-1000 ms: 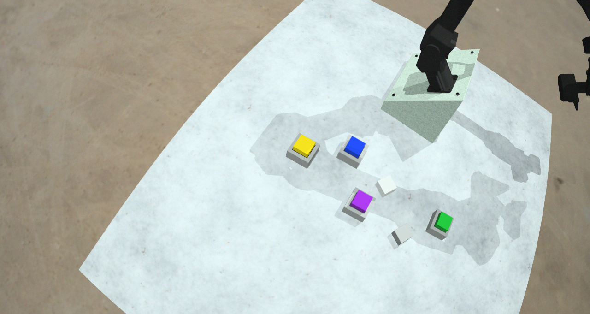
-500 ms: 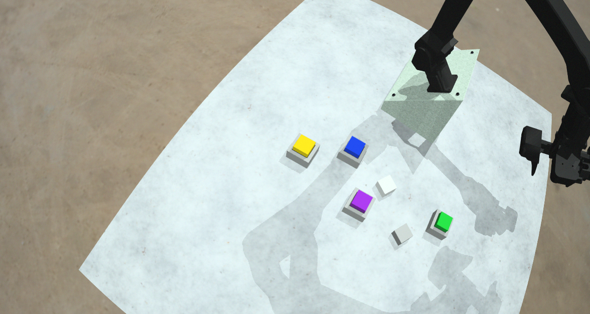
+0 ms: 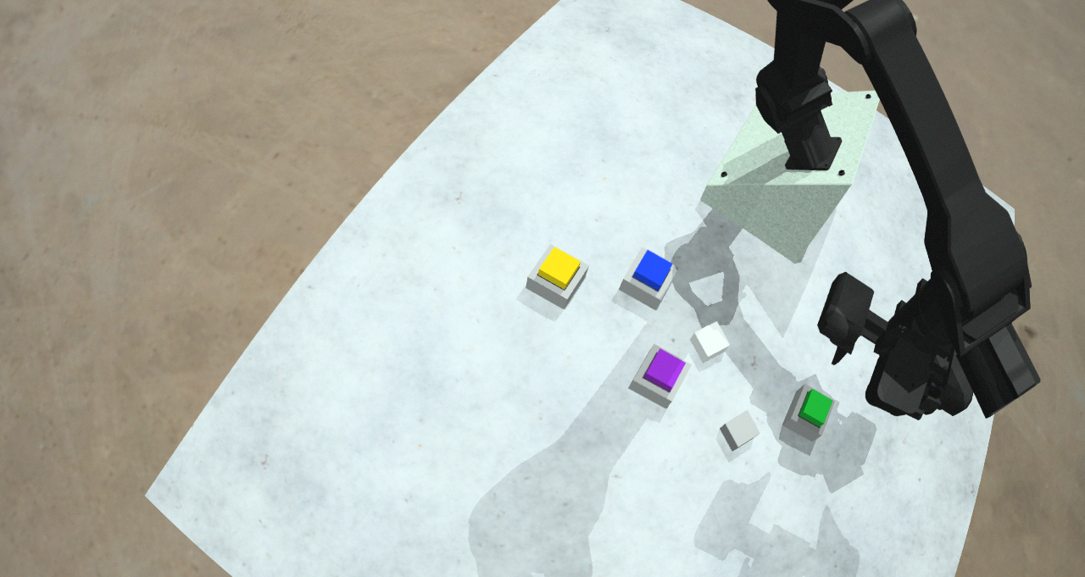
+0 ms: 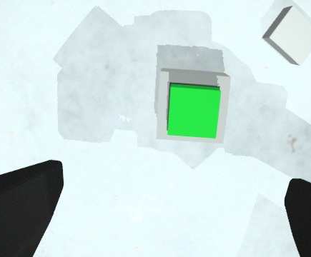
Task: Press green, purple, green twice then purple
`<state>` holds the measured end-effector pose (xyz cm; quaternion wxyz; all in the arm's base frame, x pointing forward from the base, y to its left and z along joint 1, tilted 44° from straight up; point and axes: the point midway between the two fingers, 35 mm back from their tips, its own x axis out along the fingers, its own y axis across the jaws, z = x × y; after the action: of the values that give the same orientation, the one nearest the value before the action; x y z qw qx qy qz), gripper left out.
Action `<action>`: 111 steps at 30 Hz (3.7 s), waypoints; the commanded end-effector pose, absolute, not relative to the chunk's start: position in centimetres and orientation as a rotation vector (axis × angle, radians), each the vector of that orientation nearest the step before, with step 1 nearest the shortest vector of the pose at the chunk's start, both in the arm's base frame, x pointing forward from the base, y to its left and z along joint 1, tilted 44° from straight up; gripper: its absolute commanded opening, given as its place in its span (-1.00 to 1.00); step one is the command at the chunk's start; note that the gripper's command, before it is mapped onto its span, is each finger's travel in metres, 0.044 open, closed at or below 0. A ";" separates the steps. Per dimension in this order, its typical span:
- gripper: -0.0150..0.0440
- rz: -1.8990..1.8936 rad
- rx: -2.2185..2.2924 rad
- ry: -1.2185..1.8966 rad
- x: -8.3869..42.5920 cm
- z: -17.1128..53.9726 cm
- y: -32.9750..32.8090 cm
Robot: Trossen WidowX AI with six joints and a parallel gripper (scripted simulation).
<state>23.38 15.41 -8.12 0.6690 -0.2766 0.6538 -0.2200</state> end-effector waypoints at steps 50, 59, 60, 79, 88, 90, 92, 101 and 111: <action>-0.42 -0.509 -0.663 1.470 24.2 -14.7 8.0; -0.42 -0.510 -0.663 1.470 24.2 -14.8 7.9; -0.42 -0.510 -0.663 1.470 24.2 -14.8 7.9; -0.42 -0.508 -0.662 1.471 24.0 -12.4 10.2; -0.42 -0.506 -0.660 1.473 23.7 -7.9 14.5; -0.42 -0.506 -0.660 1.473 23.7 -7.9 14.5; -0.42 -0.504 -0.660 1.473 23.9 -7.6 14.3; -0.42 -0.498 -0.660 1.471 29.7 1.9 4.9; -0.42 -0.515 -0.669 1.469 30.2 4.7 1.4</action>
<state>30.43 2.14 4.38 0.6679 -0.2877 0.6475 -0.2277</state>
